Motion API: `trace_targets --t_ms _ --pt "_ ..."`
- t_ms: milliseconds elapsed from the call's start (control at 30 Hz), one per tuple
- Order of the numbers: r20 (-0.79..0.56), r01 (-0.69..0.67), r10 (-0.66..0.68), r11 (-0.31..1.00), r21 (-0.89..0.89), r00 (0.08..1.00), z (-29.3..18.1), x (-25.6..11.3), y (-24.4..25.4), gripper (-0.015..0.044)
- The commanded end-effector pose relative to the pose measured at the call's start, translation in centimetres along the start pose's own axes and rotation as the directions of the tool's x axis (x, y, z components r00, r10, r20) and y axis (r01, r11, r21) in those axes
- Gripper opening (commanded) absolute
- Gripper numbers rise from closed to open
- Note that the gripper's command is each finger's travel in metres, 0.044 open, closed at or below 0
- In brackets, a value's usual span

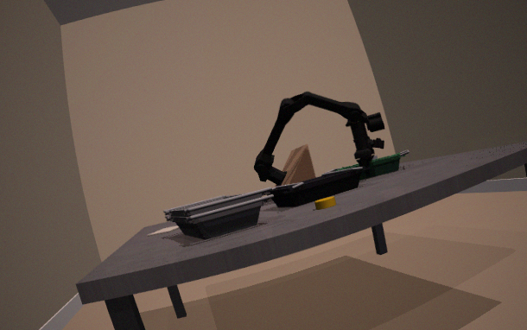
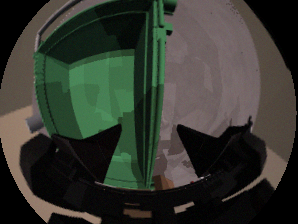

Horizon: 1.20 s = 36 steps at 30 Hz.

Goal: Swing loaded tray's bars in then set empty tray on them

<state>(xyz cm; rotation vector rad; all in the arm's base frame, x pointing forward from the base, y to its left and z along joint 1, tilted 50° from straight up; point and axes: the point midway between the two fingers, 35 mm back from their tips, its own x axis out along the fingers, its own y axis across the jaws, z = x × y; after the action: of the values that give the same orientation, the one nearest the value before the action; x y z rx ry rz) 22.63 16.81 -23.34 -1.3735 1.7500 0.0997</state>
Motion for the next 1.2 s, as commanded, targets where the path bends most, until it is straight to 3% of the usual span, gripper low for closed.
trace_targets --t_ms 0,367,1167 --pt "0.001 0.003 -0.003 1.0 -0.004 1.0 0.01 0.17 -0.02 0.0396" --pt "0.001 0.003 -0.003 1.0 -0.004 1.0 0.01 0.17 -0.02 0.0235" --pt "0.001 0.003 -0.003 1.0 -0.004 1.0 0.01 0.17 -0.02 0.0075"
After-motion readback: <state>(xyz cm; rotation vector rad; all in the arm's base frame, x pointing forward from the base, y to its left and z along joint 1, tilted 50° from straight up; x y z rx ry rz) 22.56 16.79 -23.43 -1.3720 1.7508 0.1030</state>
